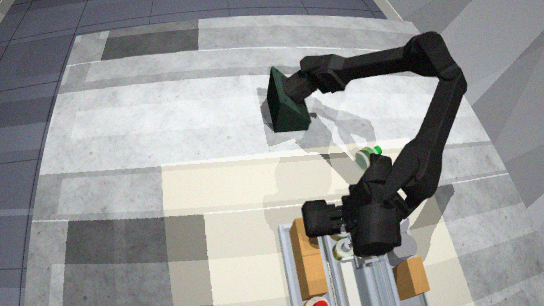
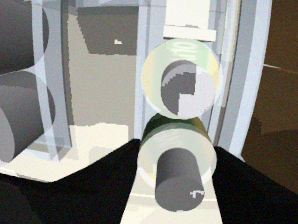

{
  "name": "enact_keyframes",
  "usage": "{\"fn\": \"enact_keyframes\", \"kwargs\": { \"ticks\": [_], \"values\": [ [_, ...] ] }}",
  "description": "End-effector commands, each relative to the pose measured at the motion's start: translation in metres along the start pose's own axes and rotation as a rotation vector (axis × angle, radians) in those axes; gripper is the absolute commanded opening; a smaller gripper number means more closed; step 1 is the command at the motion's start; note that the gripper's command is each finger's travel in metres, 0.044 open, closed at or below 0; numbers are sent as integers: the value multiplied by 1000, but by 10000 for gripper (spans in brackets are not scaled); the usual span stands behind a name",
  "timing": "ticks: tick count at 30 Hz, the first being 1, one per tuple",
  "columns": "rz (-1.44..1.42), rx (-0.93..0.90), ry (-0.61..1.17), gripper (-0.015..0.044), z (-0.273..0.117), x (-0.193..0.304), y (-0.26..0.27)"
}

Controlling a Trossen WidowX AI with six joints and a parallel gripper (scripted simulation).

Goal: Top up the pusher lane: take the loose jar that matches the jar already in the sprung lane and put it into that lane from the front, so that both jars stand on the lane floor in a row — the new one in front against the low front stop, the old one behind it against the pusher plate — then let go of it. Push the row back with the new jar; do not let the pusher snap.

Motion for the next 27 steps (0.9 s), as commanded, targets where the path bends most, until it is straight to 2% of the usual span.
{"fn": "enact_keyframes", "kwargs": {
  "ticks": [1,27],
  "values": [
    [-16,-7,-15,0,3,-4,2],
    [-16,-7,-15,0,10,-3,2]
  ]
}}
Point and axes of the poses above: the point midway between the two fingers, 35 mm back from their tips, its own z axis out along the fingers, its own y axis across the jaws, x = y × z, the point moved 5 cm from there along -z, back along the fingers, and after that the axes turned 7 degrees about -z, right-handed, at the moved point
